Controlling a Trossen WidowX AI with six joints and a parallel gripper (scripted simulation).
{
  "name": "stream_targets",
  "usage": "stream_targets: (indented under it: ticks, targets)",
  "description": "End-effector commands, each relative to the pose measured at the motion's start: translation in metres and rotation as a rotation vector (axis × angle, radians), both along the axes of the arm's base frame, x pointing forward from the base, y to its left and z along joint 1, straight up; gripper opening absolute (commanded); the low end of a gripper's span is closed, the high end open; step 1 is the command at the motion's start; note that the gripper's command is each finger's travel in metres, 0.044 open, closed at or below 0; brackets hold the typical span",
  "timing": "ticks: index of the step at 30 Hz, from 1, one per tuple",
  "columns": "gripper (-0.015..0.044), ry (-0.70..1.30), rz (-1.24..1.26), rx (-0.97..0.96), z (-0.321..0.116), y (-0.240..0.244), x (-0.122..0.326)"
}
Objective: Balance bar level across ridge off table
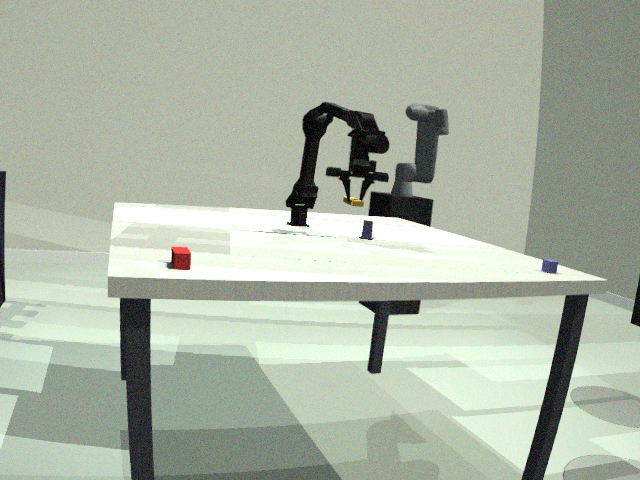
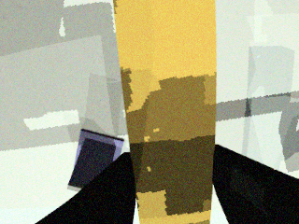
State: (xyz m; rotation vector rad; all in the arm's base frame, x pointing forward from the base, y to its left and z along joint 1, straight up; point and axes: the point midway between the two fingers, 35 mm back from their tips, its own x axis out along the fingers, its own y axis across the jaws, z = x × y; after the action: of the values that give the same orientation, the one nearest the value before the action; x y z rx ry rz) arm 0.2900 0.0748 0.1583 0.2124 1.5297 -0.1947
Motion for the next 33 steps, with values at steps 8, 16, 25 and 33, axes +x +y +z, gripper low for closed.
stream_targets:
  ticks: [8,16,25,33]
  targets:
    - [0.0,0.004,-0.231,0.013,0.001,0.043,-0.007]
    - [0.0,0.007,-0.359,0.019,0.001,0.062,-0.016]
    - [0.0,0.007,-0.359,0.019,-0.011,0.064,-0.016]
    - [0.0,0.007,-0.36,0.019,-0.024,0.063,-0.016]
